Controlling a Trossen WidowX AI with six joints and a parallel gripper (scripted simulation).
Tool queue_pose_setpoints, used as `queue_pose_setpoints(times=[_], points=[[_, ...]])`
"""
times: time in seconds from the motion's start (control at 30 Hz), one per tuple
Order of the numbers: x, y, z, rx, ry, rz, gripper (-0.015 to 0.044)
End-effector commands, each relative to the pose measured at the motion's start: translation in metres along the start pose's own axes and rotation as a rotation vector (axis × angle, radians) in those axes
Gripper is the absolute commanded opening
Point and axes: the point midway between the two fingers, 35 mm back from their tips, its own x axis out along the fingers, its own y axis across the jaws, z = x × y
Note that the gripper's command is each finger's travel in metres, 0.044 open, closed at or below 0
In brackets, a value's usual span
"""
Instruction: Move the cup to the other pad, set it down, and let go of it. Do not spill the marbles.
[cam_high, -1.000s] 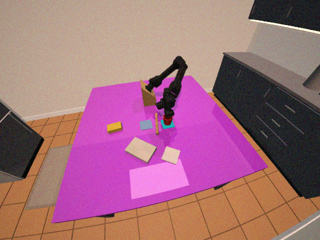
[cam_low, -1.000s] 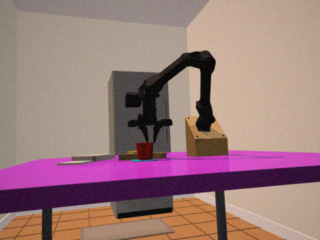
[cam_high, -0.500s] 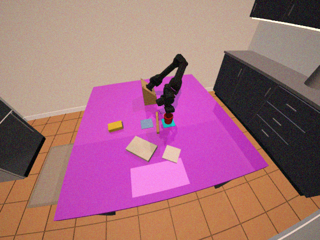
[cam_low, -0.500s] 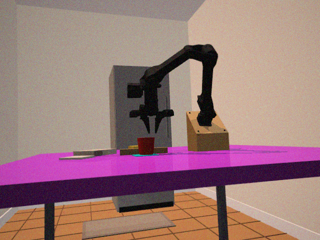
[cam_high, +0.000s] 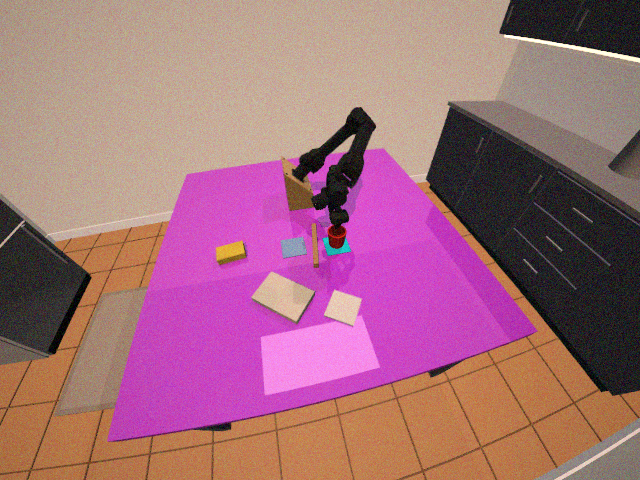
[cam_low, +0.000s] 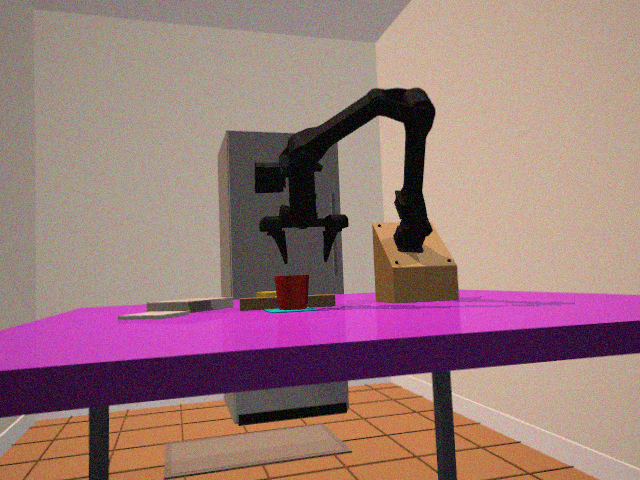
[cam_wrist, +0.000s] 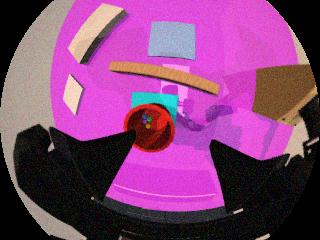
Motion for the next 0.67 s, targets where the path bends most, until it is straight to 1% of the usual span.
queue_pose_setpoints(times=[0.0, 0.27, 0.63], points=[[-0.019, 0.003, 0.001, -0.009, -0.007, 0.012, 0.0440], [-0.054, 0.000, 0.001, -0.013, -0.005, 0.014, 0.0440], [-0.050, 0.000, 0.002, -0.005, -0.001, 0.014, 0.0440]])
